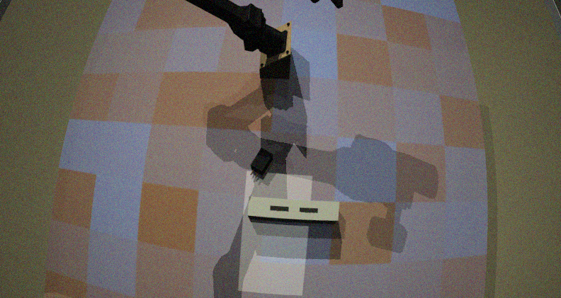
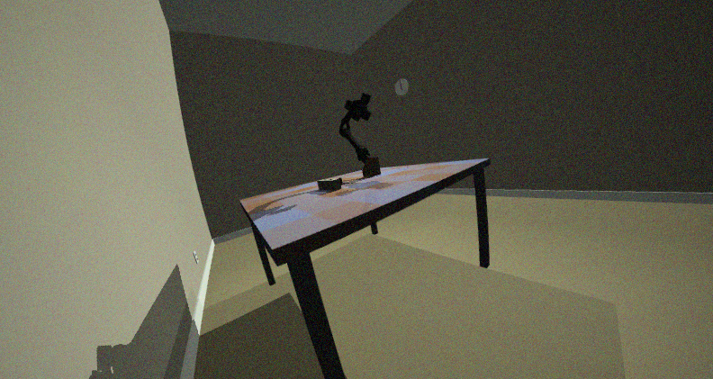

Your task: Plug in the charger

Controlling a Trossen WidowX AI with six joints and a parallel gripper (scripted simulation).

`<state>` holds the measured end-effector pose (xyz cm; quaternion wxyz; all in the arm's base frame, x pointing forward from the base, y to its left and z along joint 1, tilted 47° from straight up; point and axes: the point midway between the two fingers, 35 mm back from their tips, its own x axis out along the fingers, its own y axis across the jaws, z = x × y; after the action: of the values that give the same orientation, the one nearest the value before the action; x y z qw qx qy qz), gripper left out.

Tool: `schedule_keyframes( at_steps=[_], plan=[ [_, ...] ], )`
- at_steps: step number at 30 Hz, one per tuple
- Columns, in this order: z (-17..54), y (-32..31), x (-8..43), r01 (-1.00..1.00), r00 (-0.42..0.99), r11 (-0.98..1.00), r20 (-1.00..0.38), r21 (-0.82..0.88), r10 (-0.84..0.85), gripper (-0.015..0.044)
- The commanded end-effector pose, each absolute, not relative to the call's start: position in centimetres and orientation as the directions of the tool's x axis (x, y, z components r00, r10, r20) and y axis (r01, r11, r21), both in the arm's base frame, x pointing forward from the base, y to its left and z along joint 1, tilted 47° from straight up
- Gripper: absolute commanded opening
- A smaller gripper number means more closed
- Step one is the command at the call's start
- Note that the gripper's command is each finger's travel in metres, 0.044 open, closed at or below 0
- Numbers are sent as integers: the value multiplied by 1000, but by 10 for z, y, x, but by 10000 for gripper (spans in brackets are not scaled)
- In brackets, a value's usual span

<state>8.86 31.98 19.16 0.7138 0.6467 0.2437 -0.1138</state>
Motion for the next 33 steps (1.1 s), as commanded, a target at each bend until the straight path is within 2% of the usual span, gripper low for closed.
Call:
schedule_keyframes(
  at_steps=[1,2,10,21,33],
  plan=[
    [191,320,89,478,855,140,-496,867,151,426],
    [191,319,91,478,856,149,-497,866,144,440],
    [177,309,120,489,853,278,-520,827,45,440],
    [163,293,154,530,840,318,-539,786,-66,440],
    [143,267,190,591,793,488,-573,642,-206,440]
  ],
)
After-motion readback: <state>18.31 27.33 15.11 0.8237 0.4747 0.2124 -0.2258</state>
